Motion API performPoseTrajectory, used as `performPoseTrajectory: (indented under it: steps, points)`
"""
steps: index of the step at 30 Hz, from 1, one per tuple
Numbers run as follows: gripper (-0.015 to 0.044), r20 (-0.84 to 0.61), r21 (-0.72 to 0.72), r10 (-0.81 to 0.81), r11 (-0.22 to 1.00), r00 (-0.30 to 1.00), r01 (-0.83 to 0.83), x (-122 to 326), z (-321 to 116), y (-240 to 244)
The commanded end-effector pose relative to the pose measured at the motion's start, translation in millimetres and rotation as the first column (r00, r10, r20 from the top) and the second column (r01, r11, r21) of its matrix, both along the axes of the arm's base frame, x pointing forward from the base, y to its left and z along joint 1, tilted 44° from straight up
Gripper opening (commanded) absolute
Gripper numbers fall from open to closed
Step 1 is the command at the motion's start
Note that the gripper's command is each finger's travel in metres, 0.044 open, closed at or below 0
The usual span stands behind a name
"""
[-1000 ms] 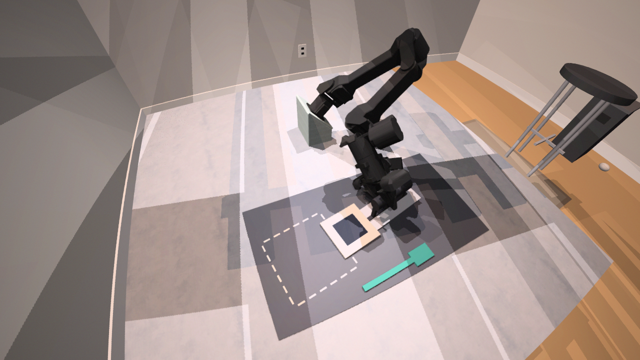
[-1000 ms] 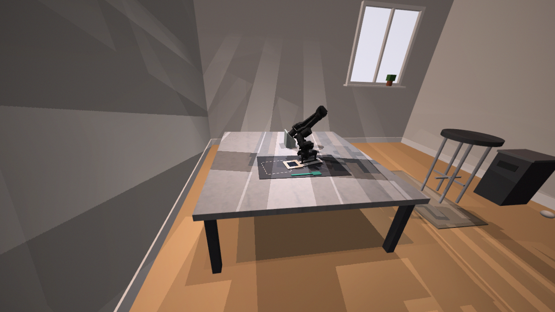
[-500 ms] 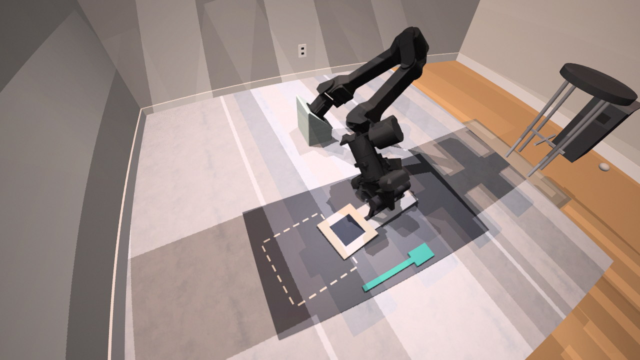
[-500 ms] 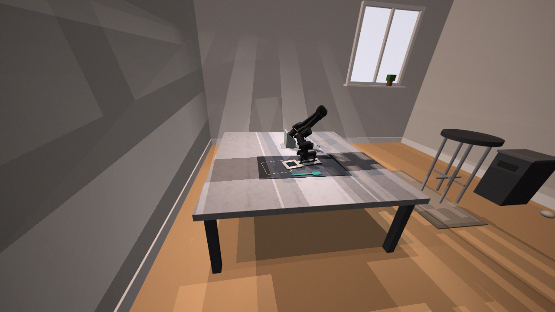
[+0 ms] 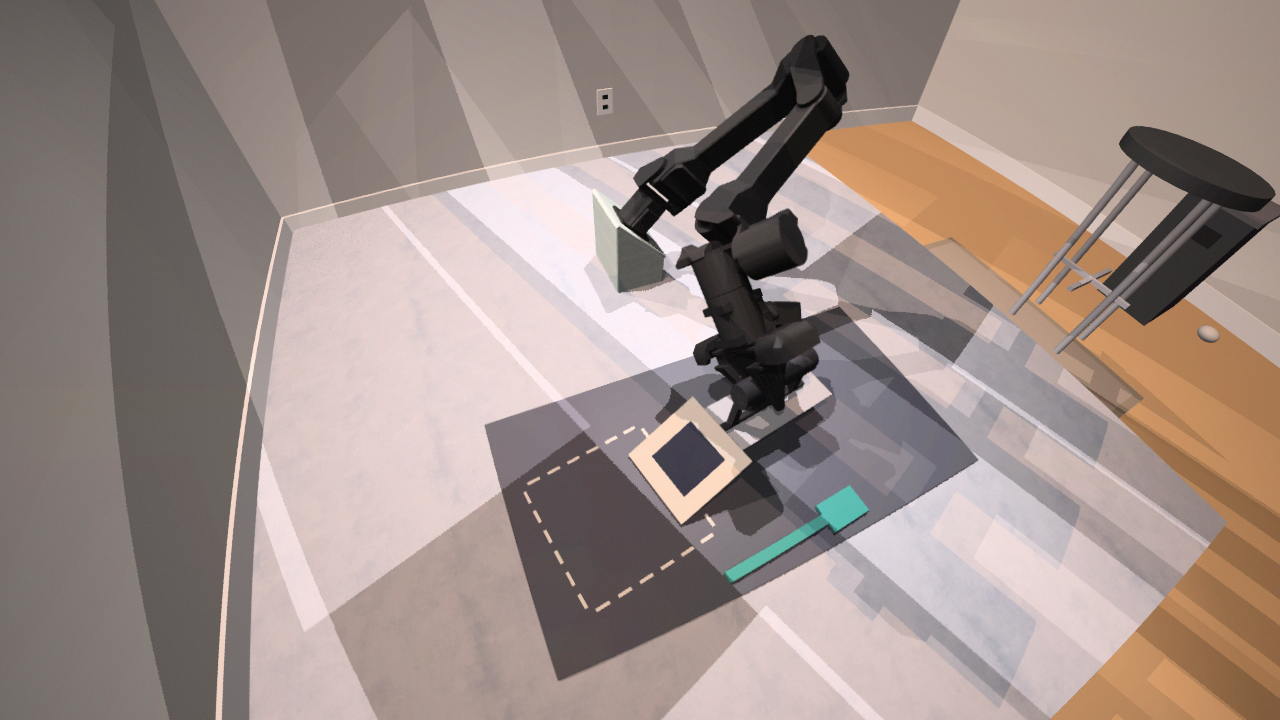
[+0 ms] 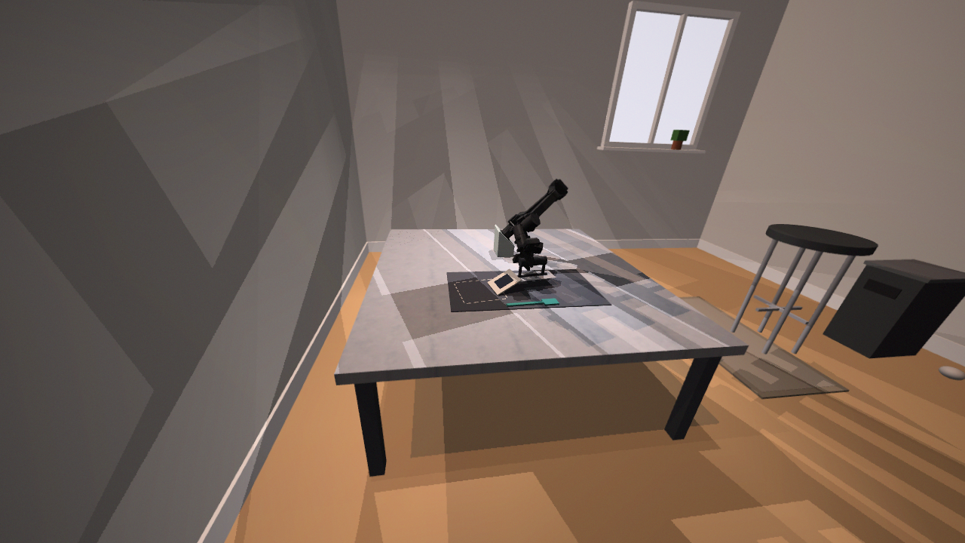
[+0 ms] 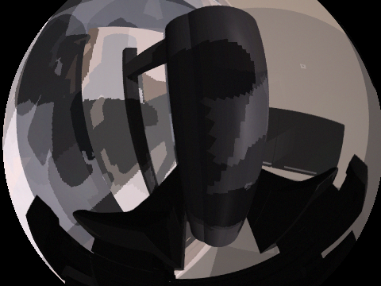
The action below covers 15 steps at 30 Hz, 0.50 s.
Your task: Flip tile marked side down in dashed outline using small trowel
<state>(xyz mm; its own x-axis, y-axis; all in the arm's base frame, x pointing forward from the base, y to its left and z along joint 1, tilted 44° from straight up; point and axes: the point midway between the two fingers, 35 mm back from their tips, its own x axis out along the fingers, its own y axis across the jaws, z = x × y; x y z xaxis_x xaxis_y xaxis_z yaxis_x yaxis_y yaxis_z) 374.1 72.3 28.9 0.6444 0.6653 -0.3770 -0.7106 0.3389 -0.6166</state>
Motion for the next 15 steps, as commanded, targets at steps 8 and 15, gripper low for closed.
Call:
performPoseTrajectory:
  steps: [8,15]
  points:
    - [0.0,0.032,-0.009,-0.018,1.0,0.999,0.018,17.6,1.8,-41.2]
    - [0.0,0.033,-0.011,-0.018,1.0,0.999,0.018,25.1,-11.5,-60.2]
